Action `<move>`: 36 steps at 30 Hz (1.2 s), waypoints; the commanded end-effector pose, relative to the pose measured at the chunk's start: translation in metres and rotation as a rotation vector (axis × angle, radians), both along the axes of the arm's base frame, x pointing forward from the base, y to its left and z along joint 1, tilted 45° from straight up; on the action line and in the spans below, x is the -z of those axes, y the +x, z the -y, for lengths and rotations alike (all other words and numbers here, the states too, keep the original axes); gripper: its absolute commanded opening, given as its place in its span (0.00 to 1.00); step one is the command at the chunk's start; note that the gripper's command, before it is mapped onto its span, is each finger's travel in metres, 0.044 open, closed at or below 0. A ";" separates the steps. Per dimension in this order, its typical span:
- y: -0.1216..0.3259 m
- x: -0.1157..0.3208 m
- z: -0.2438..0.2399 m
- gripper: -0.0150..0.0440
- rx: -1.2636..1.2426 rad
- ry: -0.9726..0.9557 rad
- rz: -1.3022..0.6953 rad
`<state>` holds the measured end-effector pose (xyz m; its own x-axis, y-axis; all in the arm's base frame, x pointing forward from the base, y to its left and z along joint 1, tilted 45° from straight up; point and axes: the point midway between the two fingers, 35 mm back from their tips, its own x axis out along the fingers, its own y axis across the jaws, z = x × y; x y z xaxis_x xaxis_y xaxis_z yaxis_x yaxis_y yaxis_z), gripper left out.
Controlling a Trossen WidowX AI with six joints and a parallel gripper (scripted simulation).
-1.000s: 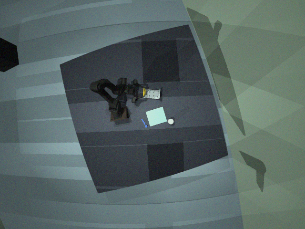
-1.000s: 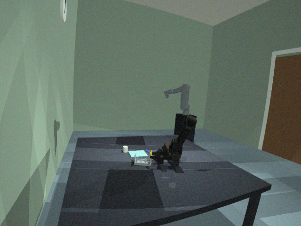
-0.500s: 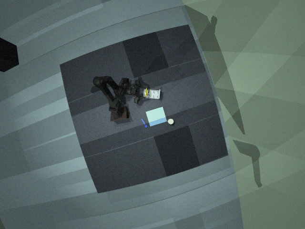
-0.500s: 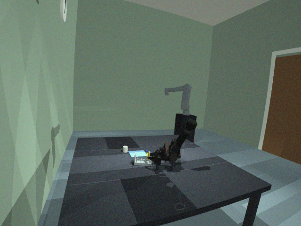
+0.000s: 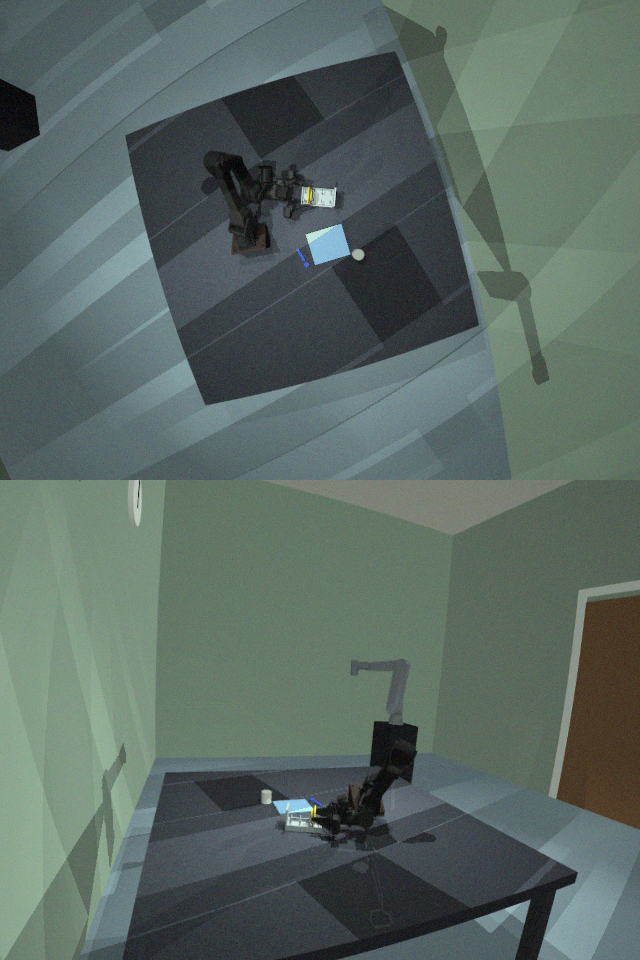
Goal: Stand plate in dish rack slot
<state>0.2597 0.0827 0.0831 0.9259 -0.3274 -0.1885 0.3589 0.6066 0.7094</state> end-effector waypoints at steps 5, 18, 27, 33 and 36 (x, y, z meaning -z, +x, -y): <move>0.000 -0.001 0.001 0.25 -0.002 -0.001 -0.001; 0.000 -0.001 0.001 0.74 0.001 0.002 0.002; 0.000 -0.001 0.001 0.93 0.001 0.002 0.002; 0.002 -0.009 0.006 0.93 0.002 0.003 -0.003; 0.006 -0.024 0.018 0.93 0.004 0.004 -0.010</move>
